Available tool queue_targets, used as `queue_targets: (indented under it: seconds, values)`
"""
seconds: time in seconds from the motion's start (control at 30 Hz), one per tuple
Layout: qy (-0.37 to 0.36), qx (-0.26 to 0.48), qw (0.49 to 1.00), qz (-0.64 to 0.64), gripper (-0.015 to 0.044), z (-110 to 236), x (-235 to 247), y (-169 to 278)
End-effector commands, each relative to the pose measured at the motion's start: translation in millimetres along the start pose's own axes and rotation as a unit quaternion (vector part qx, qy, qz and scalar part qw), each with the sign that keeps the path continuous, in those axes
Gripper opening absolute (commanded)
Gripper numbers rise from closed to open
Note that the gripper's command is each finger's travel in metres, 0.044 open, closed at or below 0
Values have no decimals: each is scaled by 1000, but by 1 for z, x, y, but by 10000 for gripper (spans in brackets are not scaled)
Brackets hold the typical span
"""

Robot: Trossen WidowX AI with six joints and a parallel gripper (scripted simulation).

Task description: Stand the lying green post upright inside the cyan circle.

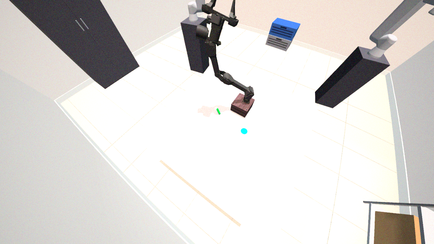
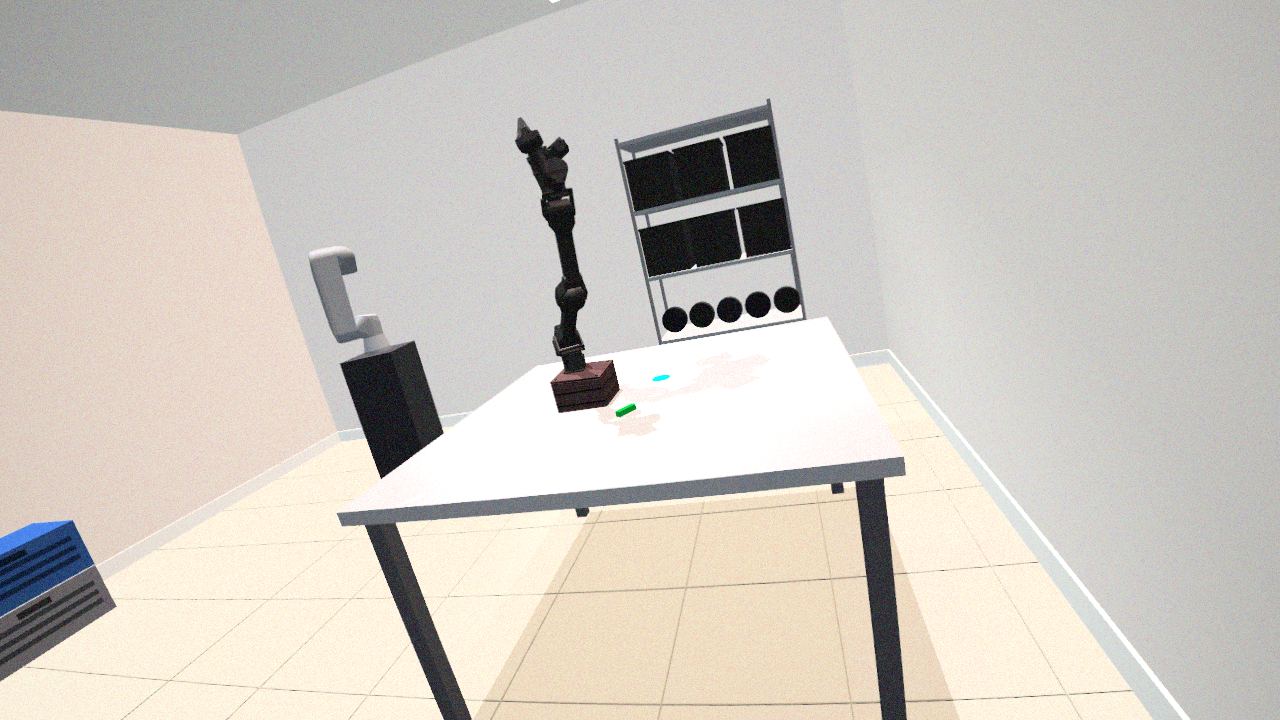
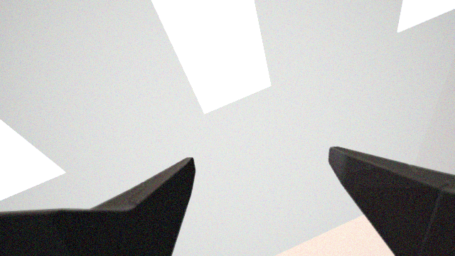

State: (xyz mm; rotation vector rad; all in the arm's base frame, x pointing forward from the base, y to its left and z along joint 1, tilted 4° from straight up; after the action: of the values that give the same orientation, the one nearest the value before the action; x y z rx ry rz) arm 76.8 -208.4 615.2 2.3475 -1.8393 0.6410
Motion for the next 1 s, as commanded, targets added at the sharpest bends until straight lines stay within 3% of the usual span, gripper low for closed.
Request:
queue_targets:
  seconds: [0.0, 0.2, 0.57, 0.97]
  values:
    - [2, -1, 1000, 4, 374, -1, -1, 1]
    - [78, -18, 989, 124, 232, -31, -37, 27]
    - [239, -42, 906, 347, 232, -74, -124, 45]
    - [416, -50, 740, 526, 232, -88, -216, 14]
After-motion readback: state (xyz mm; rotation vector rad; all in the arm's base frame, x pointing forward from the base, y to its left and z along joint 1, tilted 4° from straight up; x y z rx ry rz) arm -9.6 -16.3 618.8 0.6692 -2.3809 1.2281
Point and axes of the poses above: the point midway between the two fingers, 35 mm back from their tips, its own z axis back along the fingers, its own x axis across the jaws, y = z × x, the point moved 10 cm from there along z, back along the fingers, and after that the axes turned 10 degrees about -z, right-handed, at the moved point
